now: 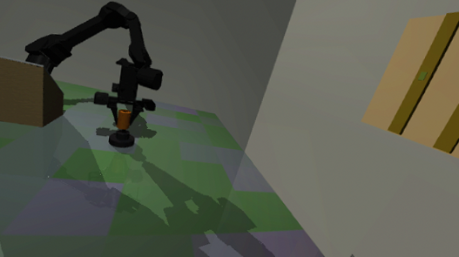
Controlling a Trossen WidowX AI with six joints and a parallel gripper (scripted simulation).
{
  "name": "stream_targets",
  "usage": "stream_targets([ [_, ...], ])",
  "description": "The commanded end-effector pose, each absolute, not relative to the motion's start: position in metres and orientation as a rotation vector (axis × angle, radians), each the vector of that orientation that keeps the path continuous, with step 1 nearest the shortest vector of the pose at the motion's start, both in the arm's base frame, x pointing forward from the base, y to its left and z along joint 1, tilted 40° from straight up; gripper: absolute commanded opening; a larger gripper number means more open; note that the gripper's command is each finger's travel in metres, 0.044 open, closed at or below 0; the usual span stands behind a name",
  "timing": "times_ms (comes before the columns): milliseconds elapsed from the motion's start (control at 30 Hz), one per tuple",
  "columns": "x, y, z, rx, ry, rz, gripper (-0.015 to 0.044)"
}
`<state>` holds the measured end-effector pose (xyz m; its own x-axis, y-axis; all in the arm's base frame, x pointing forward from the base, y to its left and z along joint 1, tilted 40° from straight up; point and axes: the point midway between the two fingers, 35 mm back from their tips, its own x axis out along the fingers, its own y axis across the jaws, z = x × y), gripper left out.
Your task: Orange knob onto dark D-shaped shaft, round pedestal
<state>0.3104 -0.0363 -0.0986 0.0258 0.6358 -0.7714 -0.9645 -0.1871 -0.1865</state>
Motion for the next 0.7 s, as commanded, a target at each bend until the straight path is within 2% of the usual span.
stream_targets([
  [0, 0.3089, -0.0349, -0.0991, -0.910, 0.478, 1.545, 0.0000],
  [667, 0.3113, -0.0368, -0.0983, -0.910, 0.478, 1.545, 0.0000],
])
